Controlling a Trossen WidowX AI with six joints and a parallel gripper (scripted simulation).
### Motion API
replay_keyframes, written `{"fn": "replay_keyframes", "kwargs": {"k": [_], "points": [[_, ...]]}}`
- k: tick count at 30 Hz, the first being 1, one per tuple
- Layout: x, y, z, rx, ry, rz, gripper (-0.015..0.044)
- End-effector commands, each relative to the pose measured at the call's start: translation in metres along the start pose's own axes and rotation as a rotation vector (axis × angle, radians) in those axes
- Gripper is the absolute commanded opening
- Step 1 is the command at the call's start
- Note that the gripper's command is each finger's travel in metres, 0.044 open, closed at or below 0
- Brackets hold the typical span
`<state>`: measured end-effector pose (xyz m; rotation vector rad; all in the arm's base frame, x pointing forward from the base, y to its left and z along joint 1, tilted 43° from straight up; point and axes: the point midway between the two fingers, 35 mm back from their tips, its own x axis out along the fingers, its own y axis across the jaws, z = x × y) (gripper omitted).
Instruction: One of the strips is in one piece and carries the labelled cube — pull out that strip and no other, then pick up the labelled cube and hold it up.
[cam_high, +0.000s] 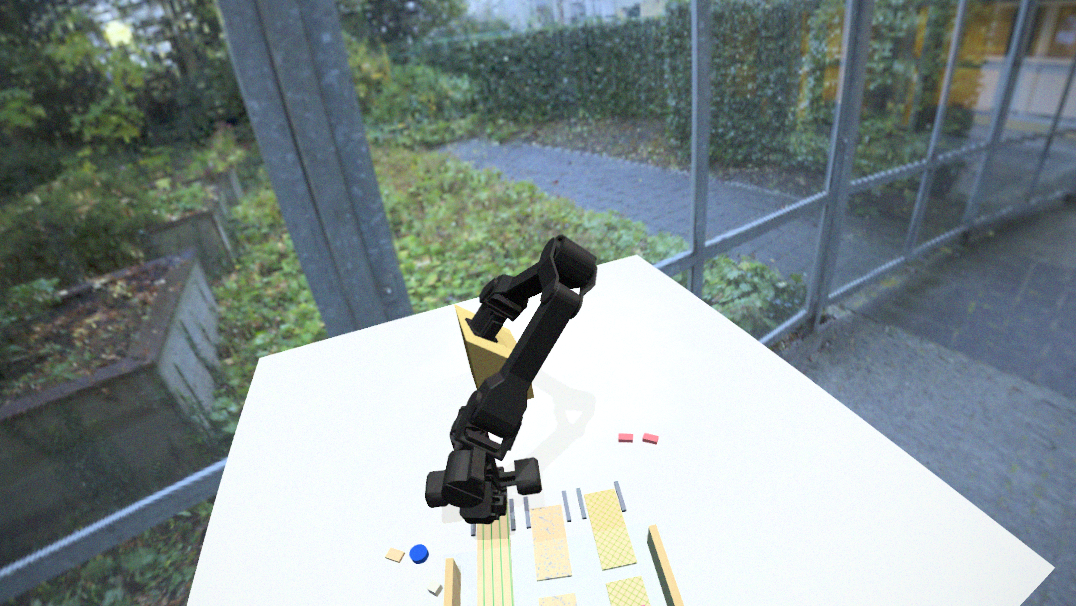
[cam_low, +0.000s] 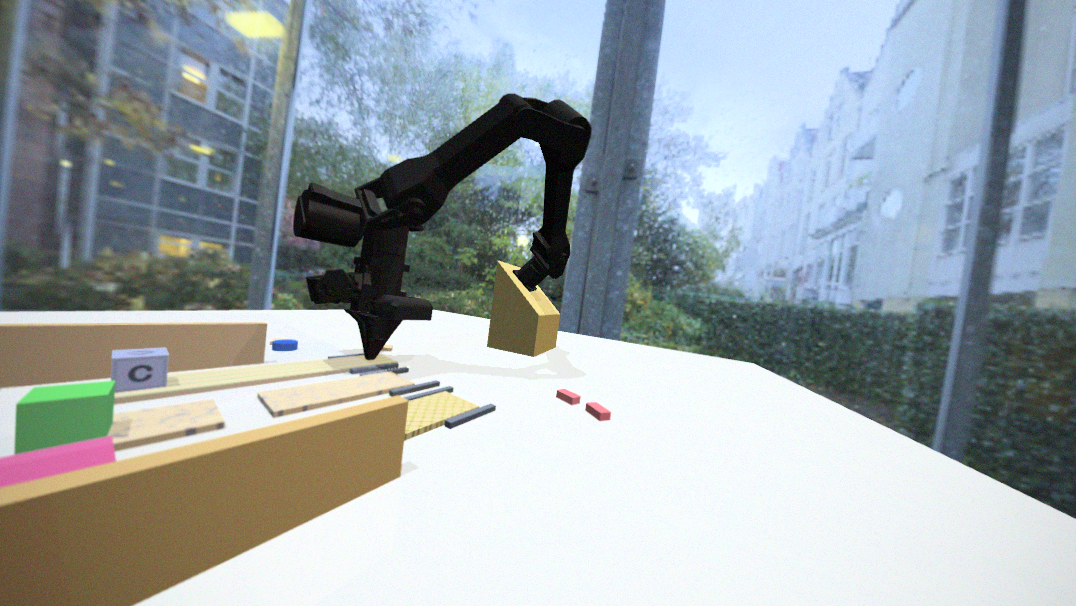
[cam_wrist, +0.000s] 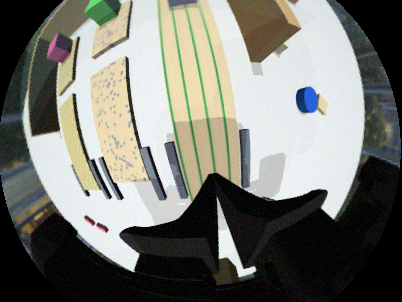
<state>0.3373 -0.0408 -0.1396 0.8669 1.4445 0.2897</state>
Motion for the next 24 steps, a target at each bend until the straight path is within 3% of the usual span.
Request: {"fn": "replay_keyframes", "kwargs": {"k": [1,24], "points": [[0.004,-0.001,-0.014,0.007,0.017,0.002,0.0],[0.004,-0.002,-0.048,0.008,0.019,0.002,0.0]]}}
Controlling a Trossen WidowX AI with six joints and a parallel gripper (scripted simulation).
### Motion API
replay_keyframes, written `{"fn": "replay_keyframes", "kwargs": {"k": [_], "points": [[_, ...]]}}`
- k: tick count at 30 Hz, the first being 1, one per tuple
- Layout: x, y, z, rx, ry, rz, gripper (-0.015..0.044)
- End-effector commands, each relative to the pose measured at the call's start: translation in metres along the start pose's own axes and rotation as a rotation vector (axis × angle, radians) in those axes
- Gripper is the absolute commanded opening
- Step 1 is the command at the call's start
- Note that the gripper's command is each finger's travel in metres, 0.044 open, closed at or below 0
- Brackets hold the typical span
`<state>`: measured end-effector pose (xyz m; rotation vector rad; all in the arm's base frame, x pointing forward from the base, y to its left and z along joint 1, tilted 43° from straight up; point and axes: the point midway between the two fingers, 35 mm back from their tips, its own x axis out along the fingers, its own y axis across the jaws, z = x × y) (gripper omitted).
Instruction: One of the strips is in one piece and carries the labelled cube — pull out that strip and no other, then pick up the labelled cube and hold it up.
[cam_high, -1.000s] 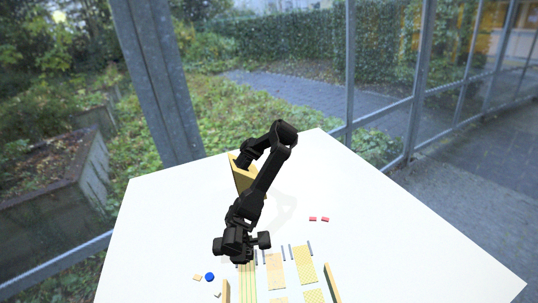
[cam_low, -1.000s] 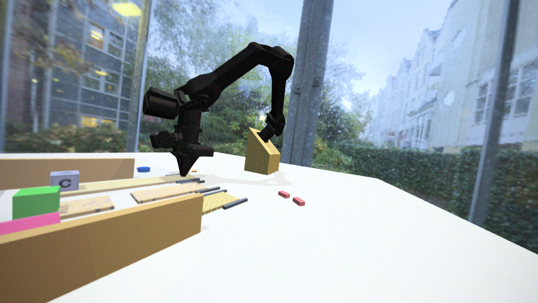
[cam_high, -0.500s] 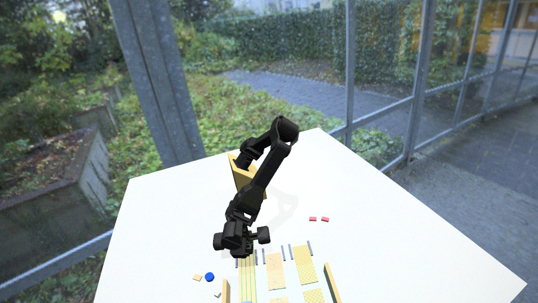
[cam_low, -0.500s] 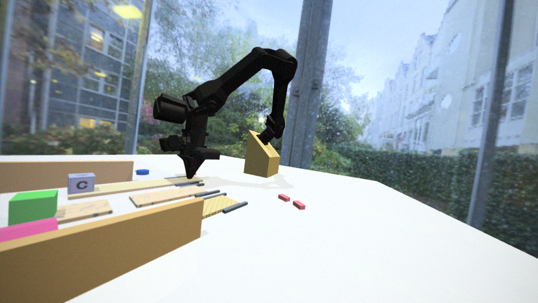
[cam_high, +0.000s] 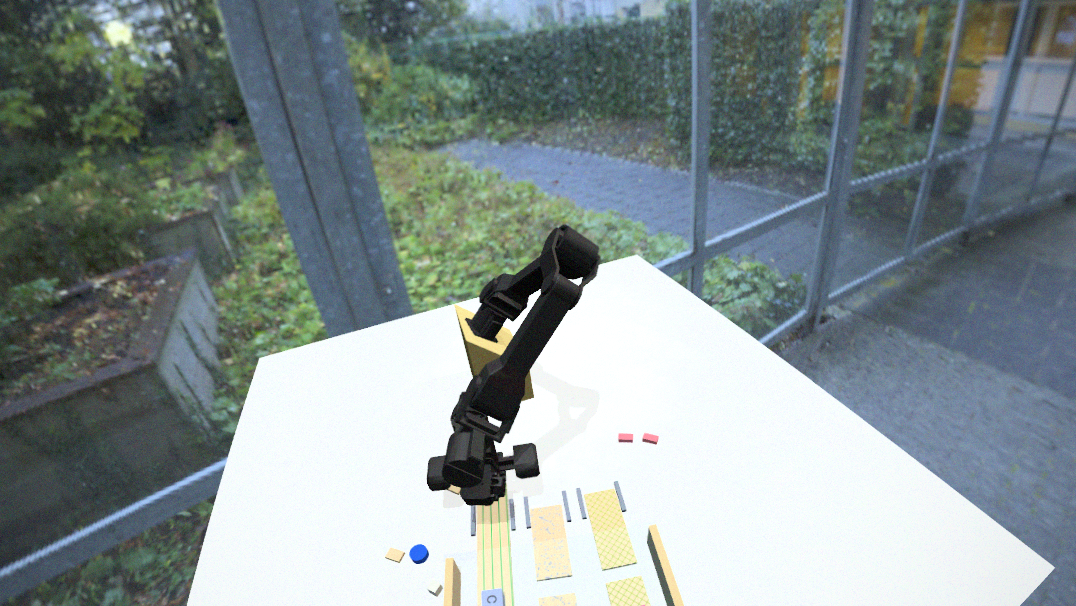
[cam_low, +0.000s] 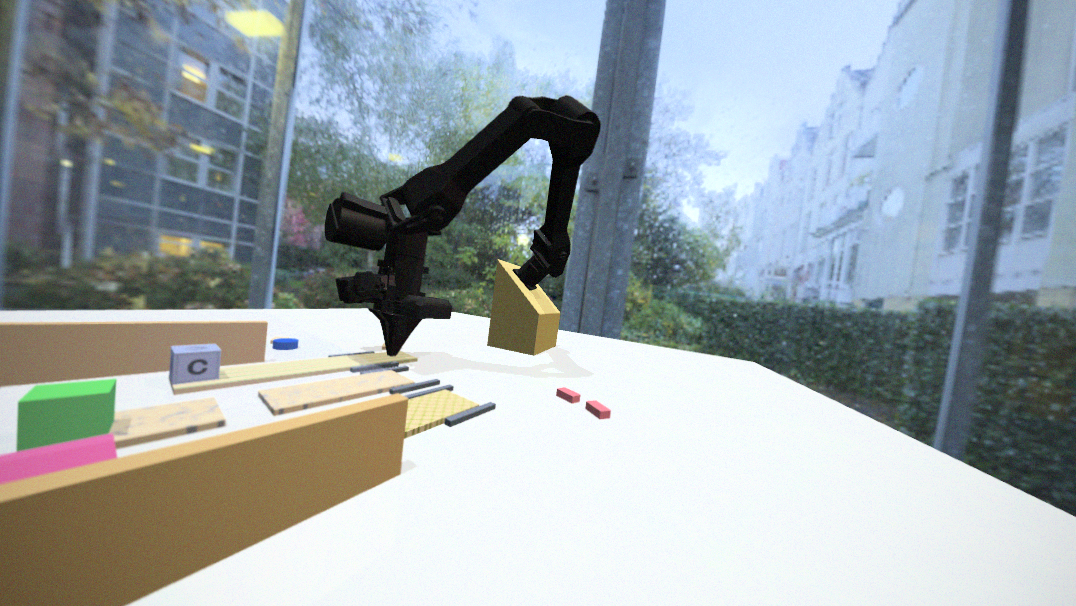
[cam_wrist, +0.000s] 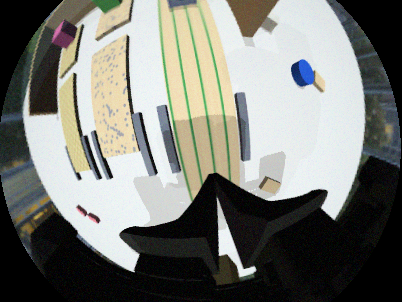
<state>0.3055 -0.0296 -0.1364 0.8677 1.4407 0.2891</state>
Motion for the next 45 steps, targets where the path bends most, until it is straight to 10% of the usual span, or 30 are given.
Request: {"fn": "replay_keyframes", "kwargs": {"k": [1,45], "points": [[0.004,-0.001,-0.015,0.008,0.023,0.001,0.0],[0.003,-0.001,-0.077,0.011,0.026,0.001,0.0]]}}
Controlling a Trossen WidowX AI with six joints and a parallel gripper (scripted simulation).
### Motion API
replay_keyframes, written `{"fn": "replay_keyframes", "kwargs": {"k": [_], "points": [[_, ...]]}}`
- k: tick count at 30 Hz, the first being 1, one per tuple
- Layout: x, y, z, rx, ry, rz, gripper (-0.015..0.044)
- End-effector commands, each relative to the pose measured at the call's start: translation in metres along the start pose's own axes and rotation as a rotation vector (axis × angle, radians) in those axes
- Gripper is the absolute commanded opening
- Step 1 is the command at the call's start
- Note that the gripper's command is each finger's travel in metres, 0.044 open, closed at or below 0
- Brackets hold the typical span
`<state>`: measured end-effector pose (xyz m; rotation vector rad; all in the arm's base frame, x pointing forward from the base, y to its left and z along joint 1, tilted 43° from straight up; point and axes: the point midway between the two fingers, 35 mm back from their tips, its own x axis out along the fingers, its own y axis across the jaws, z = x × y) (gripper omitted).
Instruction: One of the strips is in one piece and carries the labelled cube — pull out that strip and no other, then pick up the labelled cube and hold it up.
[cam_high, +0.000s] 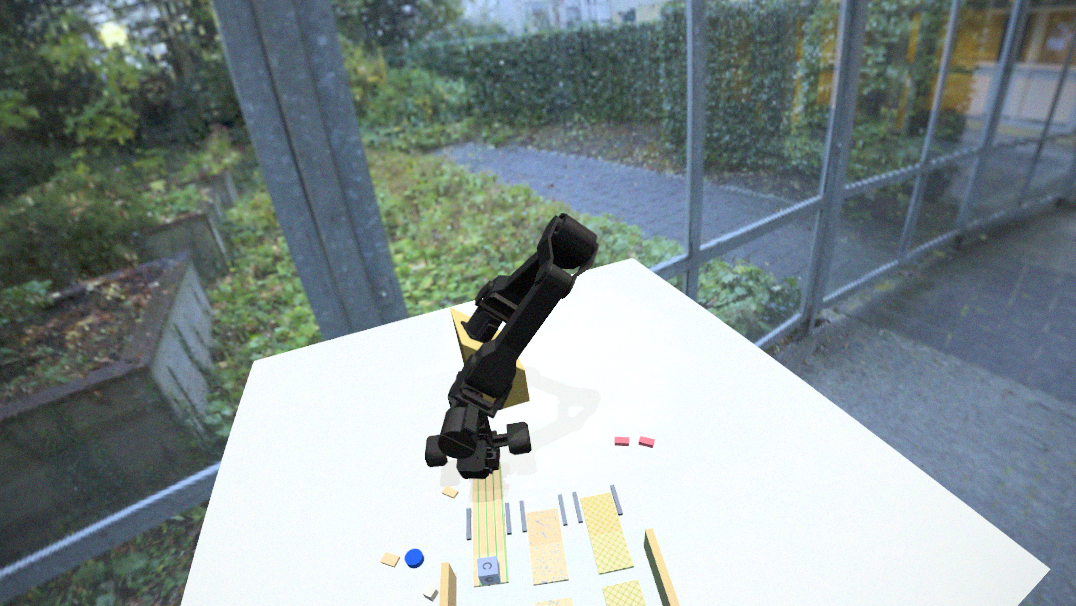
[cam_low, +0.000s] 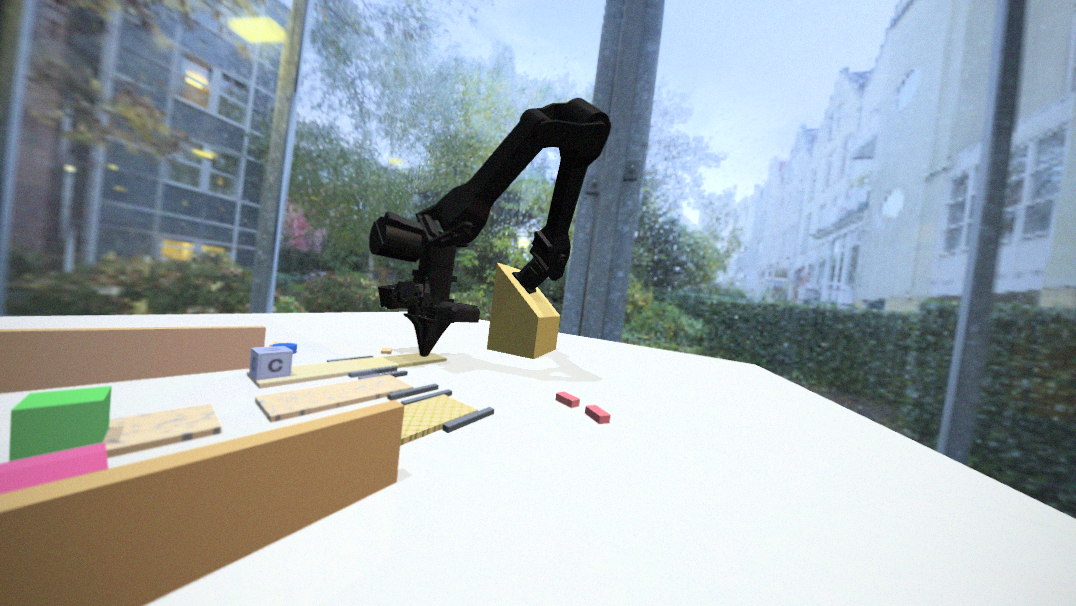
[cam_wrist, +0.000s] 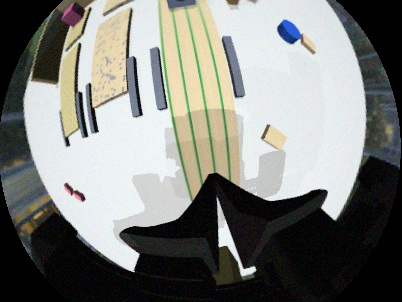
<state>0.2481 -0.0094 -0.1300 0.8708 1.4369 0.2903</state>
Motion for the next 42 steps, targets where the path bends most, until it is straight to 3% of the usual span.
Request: {"fn": "replay_keyframes", "kwargs": {"k": [1,42], "points": [[0.004,-0.001,-0.017,0.011,0.028,-0.003,0.0],[0.003,-0.001,-0.062,0.013,0.031,-0.003,0.0]]}}
